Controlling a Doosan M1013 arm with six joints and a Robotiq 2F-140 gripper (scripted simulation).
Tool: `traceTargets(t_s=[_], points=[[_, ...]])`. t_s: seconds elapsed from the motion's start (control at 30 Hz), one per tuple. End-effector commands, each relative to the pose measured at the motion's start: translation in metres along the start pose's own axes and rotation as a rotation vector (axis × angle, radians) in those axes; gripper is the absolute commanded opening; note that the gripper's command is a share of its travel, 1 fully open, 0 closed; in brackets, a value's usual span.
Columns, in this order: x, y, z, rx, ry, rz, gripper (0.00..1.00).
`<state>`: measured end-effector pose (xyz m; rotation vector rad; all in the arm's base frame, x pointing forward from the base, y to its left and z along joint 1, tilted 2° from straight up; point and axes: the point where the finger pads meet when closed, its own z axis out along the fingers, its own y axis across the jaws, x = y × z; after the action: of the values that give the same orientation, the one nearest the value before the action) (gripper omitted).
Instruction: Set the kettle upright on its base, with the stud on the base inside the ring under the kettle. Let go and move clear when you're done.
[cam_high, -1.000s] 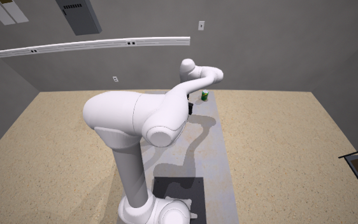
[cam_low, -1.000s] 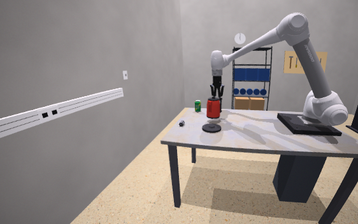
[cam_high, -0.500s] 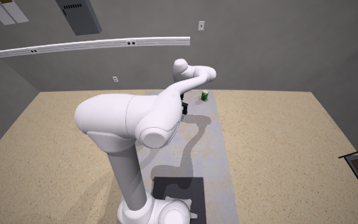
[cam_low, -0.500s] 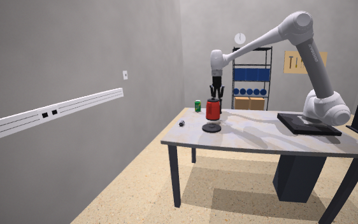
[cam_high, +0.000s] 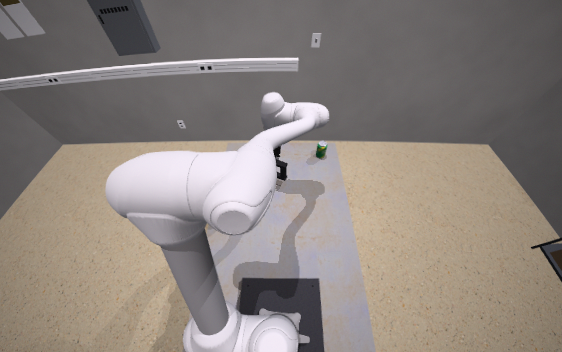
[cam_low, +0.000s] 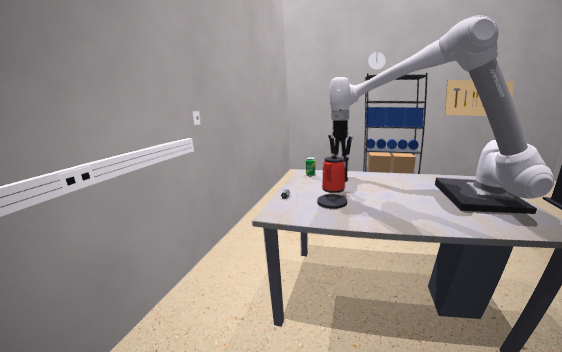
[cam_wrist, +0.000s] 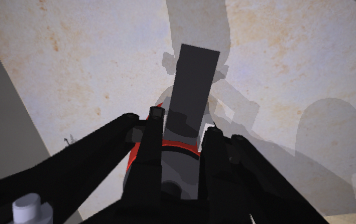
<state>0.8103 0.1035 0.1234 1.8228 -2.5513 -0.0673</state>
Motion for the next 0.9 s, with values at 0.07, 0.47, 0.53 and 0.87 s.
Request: traceTargets(t_s=[0.07, 0.47, 0.53, 0.87], points=[[-0.017, 0.007, -0.001, 0.002, 0.0, 0.0, 0.1], [-0.038, 0.017, -0.001, 0.002, 0.0, 0.0, 0.1], [-0.041, 0.019, -0.001, 0.002, 0.0, 0.0, 0.1], [-0.052, 0.024, -0.001, 0.002, 0.0, 0.0, 0.1]])
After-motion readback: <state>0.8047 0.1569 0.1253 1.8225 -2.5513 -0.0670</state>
